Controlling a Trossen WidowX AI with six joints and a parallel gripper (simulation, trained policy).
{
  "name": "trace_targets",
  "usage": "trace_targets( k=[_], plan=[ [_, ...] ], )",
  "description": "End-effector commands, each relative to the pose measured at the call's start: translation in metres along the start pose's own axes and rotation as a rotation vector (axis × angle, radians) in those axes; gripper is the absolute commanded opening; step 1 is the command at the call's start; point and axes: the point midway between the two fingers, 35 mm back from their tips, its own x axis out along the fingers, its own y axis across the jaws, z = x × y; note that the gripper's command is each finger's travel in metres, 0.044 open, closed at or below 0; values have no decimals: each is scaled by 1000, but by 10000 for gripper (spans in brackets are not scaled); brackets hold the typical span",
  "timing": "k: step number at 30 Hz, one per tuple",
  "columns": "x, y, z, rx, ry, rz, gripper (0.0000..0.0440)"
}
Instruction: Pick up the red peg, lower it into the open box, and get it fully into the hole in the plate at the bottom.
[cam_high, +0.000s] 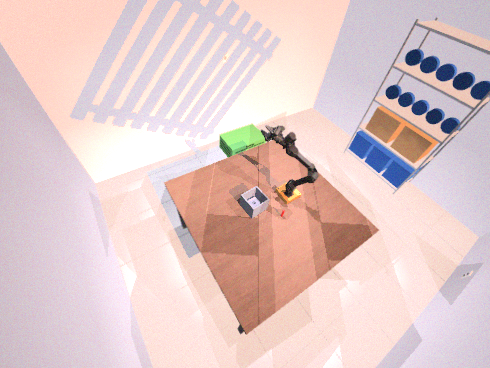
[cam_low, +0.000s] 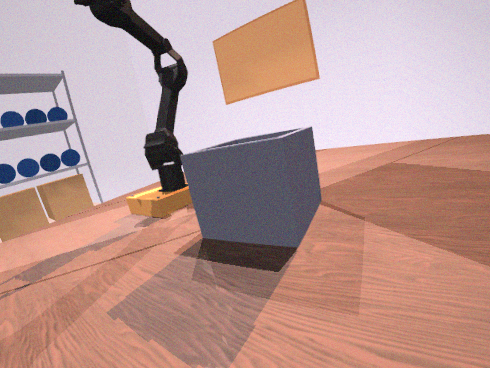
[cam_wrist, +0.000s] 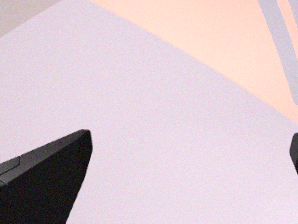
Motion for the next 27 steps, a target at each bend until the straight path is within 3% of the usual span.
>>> trace_targets(
  k=[1, 27],
  plan=[
    [1, 13, -23, 96, 66, 3, 440],
    [-20, 36, -161, 590, 493, -200, 440]
  ],
)
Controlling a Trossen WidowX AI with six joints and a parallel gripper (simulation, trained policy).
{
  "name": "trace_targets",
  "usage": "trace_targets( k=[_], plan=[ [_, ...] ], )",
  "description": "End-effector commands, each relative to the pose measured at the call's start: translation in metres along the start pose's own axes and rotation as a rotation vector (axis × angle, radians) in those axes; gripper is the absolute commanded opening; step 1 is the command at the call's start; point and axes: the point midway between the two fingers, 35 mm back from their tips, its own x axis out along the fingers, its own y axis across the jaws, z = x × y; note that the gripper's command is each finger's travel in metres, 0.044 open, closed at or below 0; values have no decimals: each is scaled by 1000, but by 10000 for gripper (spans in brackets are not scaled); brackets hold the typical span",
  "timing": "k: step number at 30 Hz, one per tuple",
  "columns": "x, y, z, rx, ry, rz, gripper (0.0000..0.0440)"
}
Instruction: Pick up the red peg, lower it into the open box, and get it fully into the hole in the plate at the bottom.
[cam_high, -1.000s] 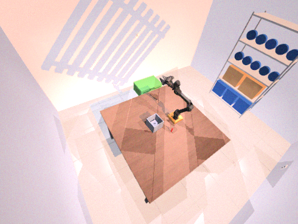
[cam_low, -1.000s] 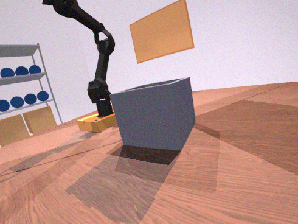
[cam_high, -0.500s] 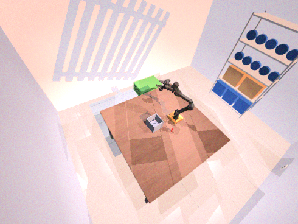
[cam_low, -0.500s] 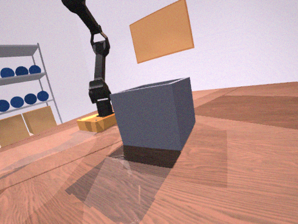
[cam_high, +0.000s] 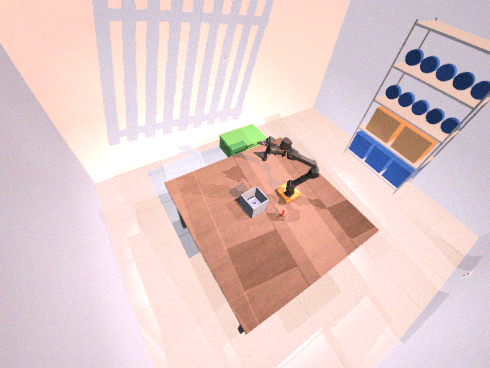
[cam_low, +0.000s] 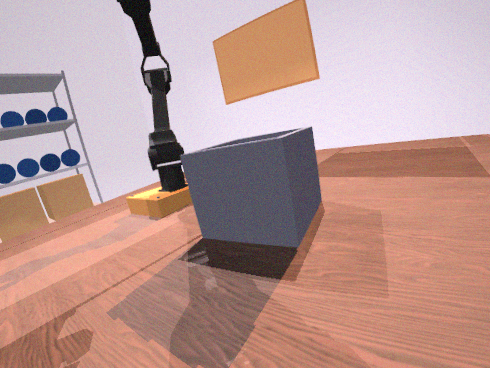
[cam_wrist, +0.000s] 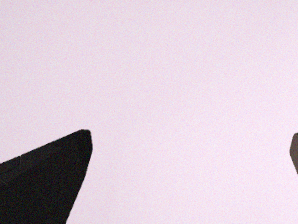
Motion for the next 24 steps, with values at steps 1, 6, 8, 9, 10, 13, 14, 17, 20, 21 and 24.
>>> trace_targets(
  k=[1, 6, 8, 9, 10, 13, 14, 17, 20, 21, 24],
  plan=[
    [2, -7, -22, 81, 62, -50, 440],
    [3, -20, -47, 162, 130, -120, 439],
    [3, -25, -57, 193, 156, -150, 438],
    [2, -27, -62, 208, 169, -165, 438],
    [2, -30, -67, 223, 182, -180, 438],
    [0, -38, -81, 264, 218, -229, 437],
    [-1, -41, -86, 277, 230, -245, 437],
    [-4, -49, -100, 314, 264, -295, 435],
    [-8, -57, -114, 347, 297, -346, 434],
    [-9, -60, -119, 357, 307, -364, 434],
    [-14, -68, -132, 385, 337, -416, 433]
  ],
)
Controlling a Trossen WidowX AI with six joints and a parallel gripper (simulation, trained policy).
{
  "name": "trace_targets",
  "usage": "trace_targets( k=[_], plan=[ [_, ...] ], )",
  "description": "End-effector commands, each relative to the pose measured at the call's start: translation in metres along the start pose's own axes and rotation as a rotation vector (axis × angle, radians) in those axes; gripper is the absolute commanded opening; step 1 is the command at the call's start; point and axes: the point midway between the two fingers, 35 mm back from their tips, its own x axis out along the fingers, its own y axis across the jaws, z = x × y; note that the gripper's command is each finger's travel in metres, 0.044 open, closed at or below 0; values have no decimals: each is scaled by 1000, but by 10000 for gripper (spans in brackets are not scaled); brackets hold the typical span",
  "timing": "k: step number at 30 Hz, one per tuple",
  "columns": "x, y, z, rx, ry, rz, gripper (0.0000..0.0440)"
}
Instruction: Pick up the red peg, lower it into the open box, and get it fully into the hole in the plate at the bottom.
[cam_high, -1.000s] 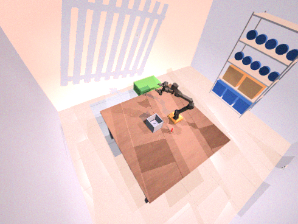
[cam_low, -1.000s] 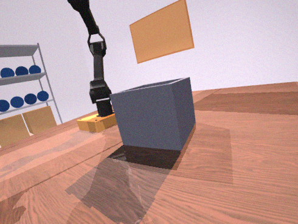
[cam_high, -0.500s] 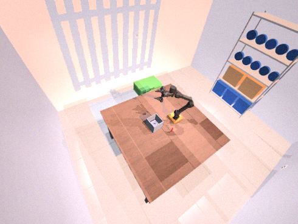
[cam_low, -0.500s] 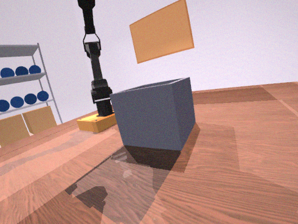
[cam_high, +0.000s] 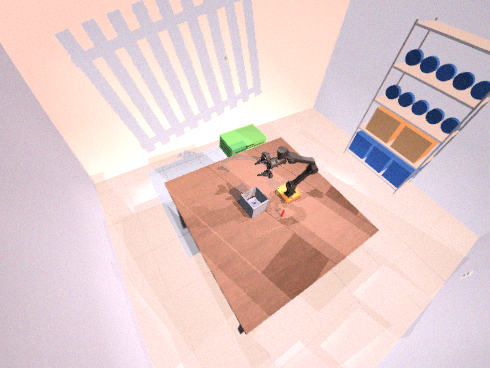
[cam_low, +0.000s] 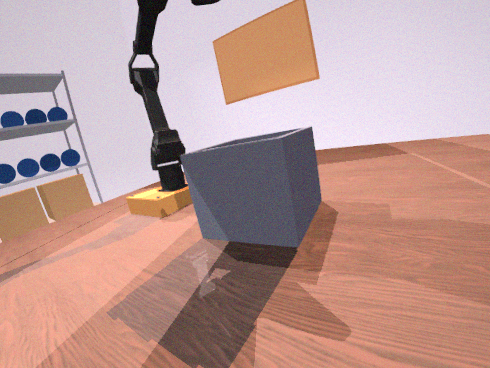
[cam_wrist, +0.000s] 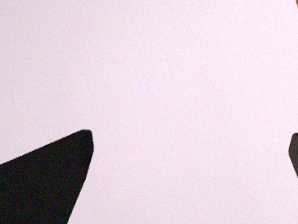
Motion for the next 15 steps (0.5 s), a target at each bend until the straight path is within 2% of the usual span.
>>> trace_targets(
  k=[1, 15],
  plan=[
    [4, -18, -15, 50, 37, -77, 432],
    [6, -82, -57, 138, 131, -332, 428]
  ],
)
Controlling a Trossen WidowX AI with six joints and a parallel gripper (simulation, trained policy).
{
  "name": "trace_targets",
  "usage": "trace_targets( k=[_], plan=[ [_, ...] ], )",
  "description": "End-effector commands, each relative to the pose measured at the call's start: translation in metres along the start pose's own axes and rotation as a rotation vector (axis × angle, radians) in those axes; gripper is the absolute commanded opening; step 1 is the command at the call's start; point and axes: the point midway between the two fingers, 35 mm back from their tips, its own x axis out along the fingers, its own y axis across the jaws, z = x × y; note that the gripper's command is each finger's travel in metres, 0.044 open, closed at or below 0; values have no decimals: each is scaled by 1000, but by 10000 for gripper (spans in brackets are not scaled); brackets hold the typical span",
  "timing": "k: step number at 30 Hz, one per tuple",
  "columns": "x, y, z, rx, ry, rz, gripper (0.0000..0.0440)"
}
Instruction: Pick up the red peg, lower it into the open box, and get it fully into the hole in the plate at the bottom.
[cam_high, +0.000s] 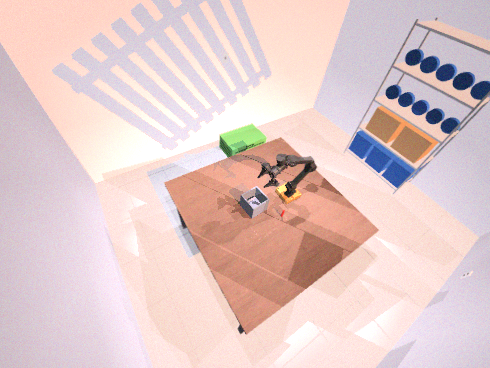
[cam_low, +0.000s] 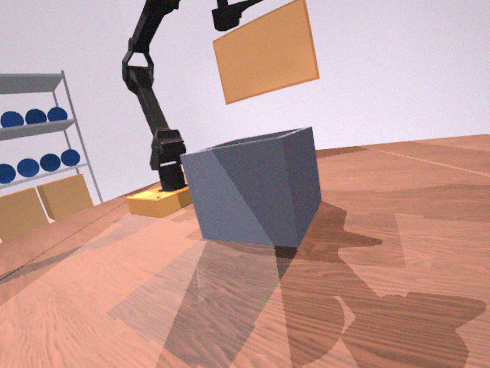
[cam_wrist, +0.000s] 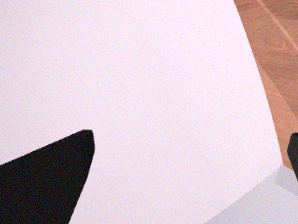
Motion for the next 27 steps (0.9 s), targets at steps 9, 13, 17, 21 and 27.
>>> trace_targets(
  k=[9, 13, 17, 21, 27],
  plan=[
    [14, -68, -22, 43, 47, -258, 429],
    [15, -93, -28, 41, 53, -349, 431],
    [15, -118, -33, 32, 55, -445, 432],
    [13, -145, -37, 16, 53, -545, 434],
    [7, -185, -39, -26, 41, -697, 439]
  ],
)
